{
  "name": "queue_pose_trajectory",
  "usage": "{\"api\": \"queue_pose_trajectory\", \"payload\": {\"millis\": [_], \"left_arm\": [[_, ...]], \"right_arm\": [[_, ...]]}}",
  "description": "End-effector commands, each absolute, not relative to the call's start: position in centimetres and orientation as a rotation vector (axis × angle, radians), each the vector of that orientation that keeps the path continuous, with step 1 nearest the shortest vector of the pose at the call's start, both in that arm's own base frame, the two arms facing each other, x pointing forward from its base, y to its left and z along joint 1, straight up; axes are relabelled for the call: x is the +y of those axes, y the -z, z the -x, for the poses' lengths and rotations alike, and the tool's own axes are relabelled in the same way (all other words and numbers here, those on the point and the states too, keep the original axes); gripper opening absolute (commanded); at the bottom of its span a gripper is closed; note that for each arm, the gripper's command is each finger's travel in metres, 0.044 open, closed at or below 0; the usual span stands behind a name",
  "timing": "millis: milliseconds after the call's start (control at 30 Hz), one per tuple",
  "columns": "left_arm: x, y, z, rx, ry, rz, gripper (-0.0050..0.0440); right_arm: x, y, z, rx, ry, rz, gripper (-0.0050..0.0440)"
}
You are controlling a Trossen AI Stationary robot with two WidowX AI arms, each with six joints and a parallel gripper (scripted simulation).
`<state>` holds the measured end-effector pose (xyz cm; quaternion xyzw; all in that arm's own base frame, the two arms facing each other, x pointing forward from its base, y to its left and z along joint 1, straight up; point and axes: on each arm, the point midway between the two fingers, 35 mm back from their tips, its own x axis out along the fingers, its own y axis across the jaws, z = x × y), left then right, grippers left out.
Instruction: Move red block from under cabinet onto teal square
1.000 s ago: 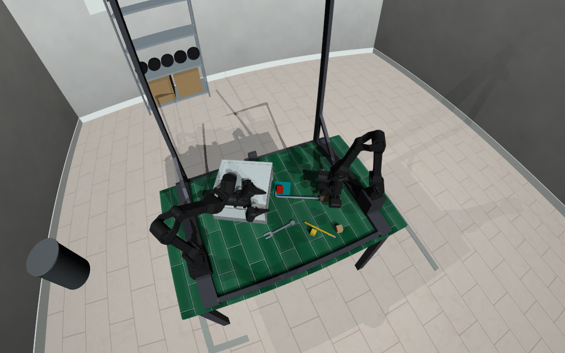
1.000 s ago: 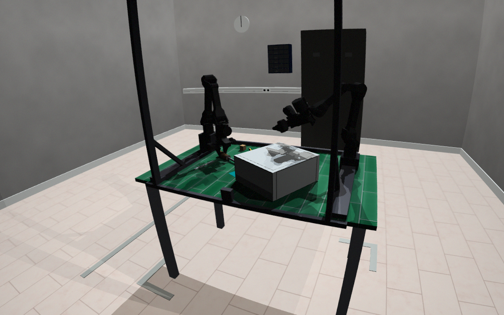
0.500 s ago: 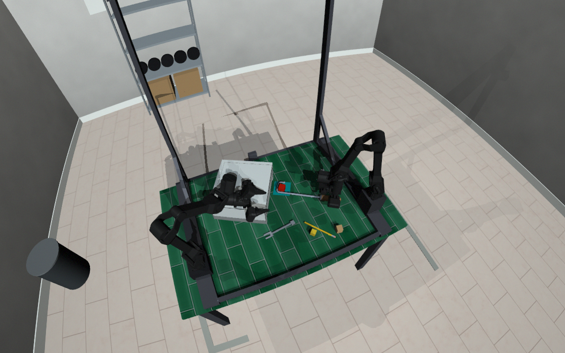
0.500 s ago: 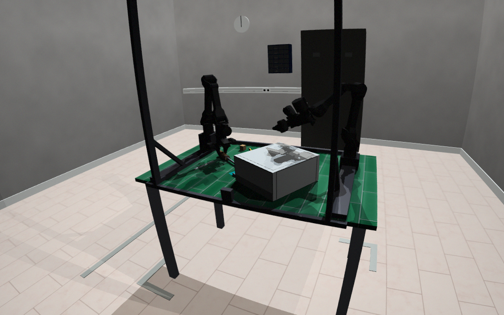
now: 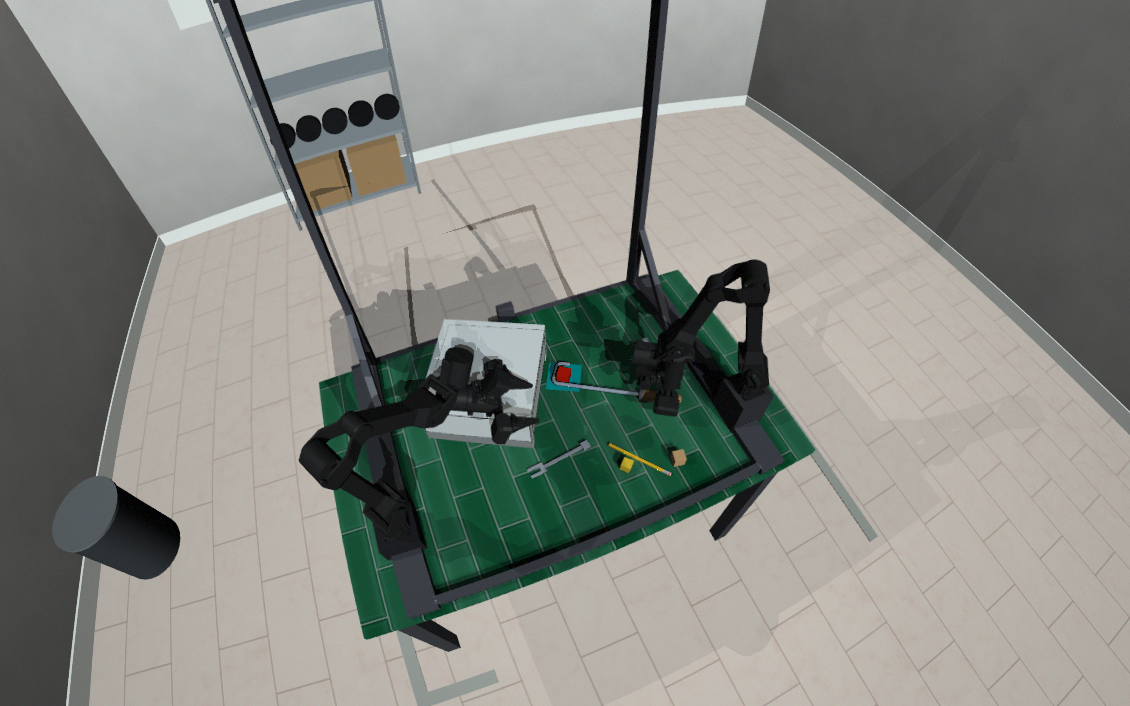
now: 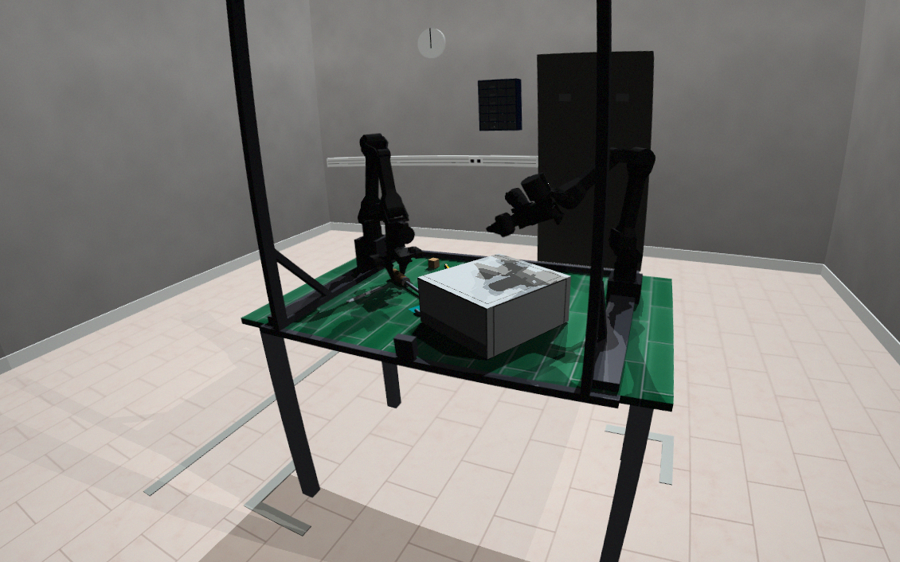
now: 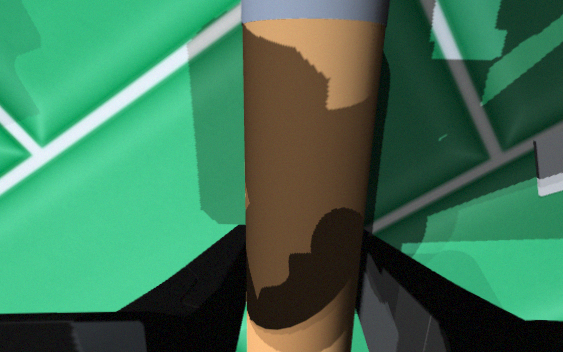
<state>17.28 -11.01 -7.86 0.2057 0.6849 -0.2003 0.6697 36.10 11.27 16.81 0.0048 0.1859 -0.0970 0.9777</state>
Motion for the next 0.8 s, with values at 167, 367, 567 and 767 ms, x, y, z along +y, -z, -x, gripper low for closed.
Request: {"api": "queue_pose_trajectory", "payload": {"millis": [167,367,567,767], "left_arm": [[-12.3,7.9,-18.8,1.519,0.475,-0.462,0.0115],[-12.3,7.9,-18.8,1.519,0.475,-0.462,0.0115],[-12.4,7.7,-18.9,1.51,0.473,-0.461,0.0187],[-12.6,6.7,-19.3,1.494,0.477,-0.458,0.0331]], "right_arm": [[11.4,-18.0,-36.3,0.347,0.191,-0.031,0.044],[11.4,-18.0,-36.3,0.347,0.191,-0.031,0.044],[11.4,-18.0,-36.3,0.347,0.191,-0.031,0.044],[11.4,-18.0,-36.3,0.347,0.191,-0.031,0.044]]}}
